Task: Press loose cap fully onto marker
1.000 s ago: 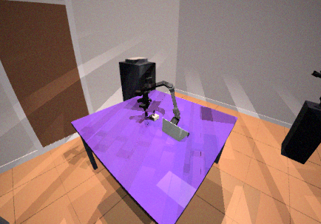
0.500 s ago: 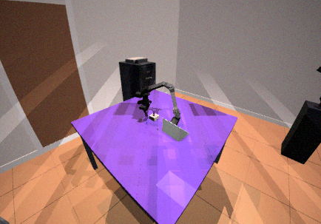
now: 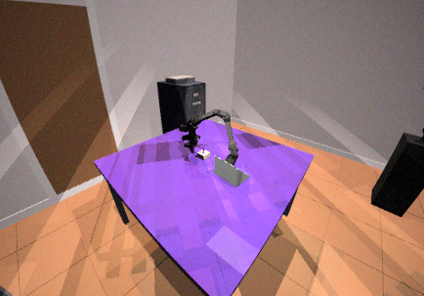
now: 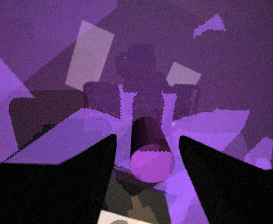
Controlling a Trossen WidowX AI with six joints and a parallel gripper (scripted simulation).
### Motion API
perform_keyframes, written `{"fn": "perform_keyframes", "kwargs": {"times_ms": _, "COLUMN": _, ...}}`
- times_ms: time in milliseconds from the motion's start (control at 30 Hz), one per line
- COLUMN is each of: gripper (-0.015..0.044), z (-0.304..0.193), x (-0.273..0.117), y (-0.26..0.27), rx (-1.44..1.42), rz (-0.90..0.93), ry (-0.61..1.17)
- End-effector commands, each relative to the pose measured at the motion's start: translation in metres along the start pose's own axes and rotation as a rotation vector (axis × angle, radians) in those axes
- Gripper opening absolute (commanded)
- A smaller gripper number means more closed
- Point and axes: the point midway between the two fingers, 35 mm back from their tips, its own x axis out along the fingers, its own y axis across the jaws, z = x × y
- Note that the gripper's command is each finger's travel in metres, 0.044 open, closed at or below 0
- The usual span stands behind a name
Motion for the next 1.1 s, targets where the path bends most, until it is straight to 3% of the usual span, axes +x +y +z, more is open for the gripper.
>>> {"fn": "perform_keyframes", "kwargs": {"times_ms": 0, "gripper": 0.0244, "z": -0.002, "x": 0.007, "y": 0.0, "rx": -0.007, "rz": -0.005, "ry": 0.006}}
{"fn": "perform_keyframes", "kwargs": {"times_ms": 133, "gripper": 0.0244, "z": -0.003, "x": 0.011, "y": 0.0, "rx": -0.008, "rz": -0.006, "ry": 0.006}}
{"fn": "perform_keyframes", "kwargs": {"times_ms": 267, "gripper": 0.0139, "z": -0.003, "x": 0.011, "y": -0.001, "rx": -0.008, "rz": -0.006, "ry": 0.006}}
{"fn": "perform_keyframes", "kwargs": {"times_ms": 567, "gripper": 0.0079, "z": -0.003, "x": 0.011, "y": -0.001, "rx": -0.008, "rz": -0.006, "ry": 0.006}}
{"fn": "perform_keyframes", "kwargs": {"times_ms": 667, "gripper": 0.0, "z": -0.001, "x": 0.008, "y": -0.001, "rx": 0.011, "rz": -0.011, "ry": -0.012}}
{"fn": "perform_keyframes", "kwargs": {"times_ms": 1067, "gripper": 0.0, "z": 0.001, "x": -0.022, "y": 0.0, "rx": 0.007, "rz": -0.007, "ry": -0.01}}
